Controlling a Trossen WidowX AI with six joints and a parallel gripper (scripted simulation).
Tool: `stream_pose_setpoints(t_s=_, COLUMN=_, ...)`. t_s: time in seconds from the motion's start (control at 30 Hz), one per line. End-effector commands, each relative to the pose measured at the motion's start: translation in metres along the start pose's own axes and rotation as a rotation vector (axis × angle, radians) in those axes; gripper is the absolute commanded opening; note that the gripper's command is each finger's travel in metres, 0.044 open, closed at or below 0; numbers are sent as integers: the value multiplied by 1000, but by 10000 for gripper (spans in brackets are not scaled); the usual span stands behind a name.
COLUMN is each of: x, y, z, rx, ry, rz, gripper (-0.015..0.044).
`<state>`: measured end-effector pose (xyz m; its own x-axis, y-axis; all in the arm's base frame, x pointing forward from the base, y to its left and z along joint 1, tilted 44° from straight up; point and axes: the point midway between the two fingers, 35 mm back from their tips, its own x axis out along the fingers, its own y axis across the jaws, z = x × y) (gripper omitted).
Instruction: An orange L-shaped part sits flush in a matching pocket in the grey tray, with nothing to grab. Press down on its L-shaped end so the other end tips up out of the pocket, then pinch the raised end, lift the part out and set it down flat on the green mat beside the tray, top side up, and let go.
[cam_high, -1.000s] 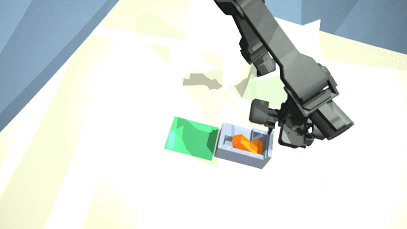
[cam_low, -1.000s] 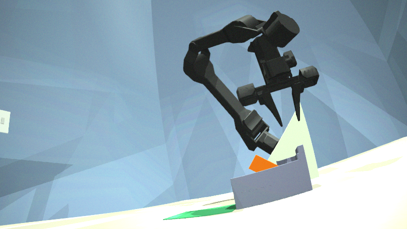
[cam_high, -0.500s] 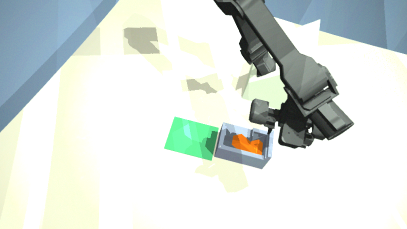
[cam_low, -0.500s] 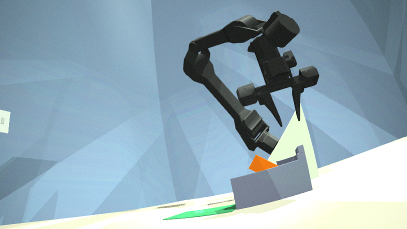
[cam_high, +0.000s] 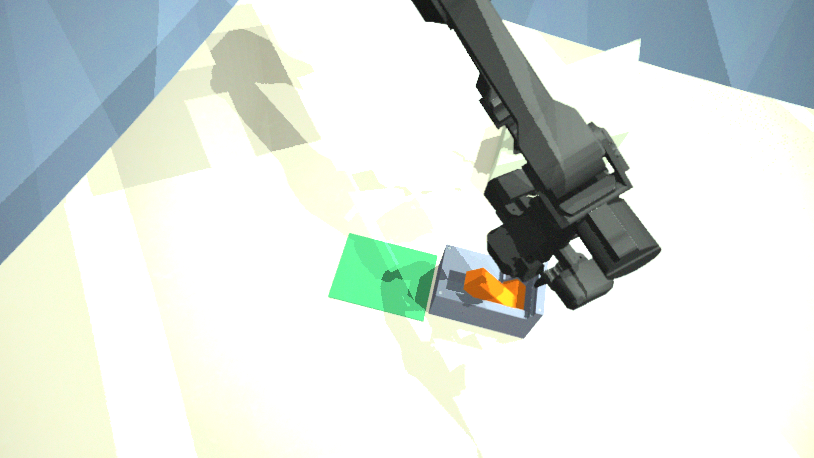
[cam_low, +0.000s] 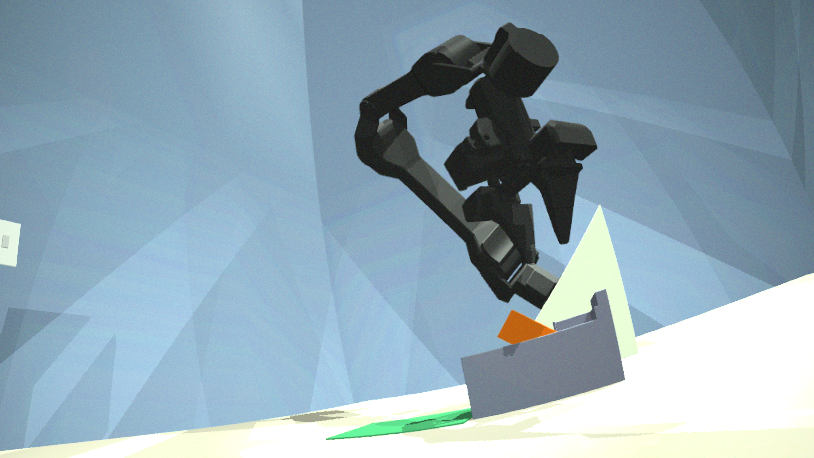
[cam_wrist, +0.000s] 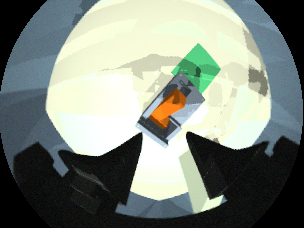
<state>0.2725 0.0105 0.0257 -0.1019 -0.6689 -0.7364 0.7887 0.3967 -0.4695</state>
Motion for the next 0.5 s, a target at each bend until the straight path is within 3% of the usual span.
stream_pose_setpoints(t_s=0.0, x=-1, y=-22, z=28, rx=652, ry=-8, rz=-1, gripper=280)
stream_pose_setpoints(t_s=0.47, x=6, y=-24, z=31, rx=721, ry=-8, rz=-1, gripper=280)
